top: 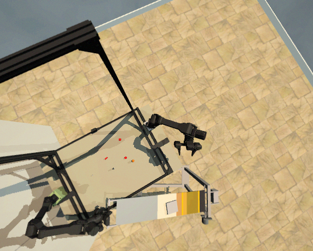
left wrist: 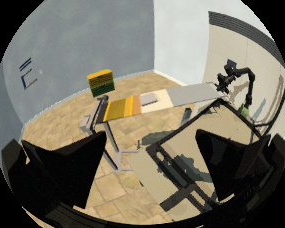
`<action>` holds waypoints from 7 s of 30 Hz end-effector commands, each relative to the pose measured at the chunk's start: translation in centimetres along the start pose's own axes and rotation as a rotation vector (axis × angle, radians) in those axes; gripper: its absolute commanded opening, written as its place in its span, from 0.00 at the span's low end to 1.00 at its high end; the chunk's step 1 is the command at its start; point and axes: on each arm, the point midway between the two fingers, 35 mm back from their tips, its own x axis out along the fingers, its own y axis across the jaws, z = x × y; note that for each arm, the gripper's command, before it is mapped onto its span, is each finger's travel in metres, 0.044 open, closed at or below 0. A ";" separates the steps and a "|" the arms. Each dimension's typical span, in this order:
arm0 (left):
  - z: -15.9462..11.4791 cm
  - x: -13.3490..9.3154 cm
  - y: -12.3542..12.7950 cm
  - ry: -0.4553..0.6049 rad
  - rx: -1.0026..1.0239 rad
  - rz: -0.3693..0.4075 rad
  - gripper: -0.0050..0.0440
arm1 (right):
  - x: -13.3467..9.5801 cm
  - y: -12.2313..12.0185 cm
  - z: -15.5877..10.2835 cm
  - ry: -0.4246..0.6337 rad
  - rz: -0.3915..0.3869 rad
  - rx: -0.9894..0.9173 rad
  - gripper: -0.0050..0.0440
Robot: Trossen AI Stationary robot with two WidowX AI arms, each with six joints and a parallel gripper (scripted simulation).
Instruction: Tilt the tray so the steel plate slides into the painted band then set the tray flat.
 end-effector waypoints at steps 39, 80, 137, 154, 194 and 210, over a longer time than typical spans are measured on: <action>0.0 0.0 0.0 -0.002 0.000 -0.002 1.00 | 4.2 -5.1 0.1 -0.007 -0.038 -0.001 0.10; 0.0 0.0 0.0 -0.002 0.000 -0.002 1.00 | -0.3 1.1 0.1 -0.007 0.045 -0.002 0.10; 0.0 0.0 0.0 -0.002 0.000 -0.002 1.00 | -2.3 4.3 0.1 -0.007 0.133 -0.002 0.10; 0.0 0.0 0.0 -0.002 0.000 -0.002 1.00 | -1.2 2.5 0.1 -0.007 0.155 -0.002 0.10; 0.0 0.0 0.0 -0.002 0.000 -0.002 1.00 | 0.6 -0.2 0.1 -0.007 0.004 -0.002 0.10; 0.0 0.0 0.0 -0.002 0.000 -0.002 1.00 | -0.2 1.0 0.1 -0.007 0.044 -0.002 0.10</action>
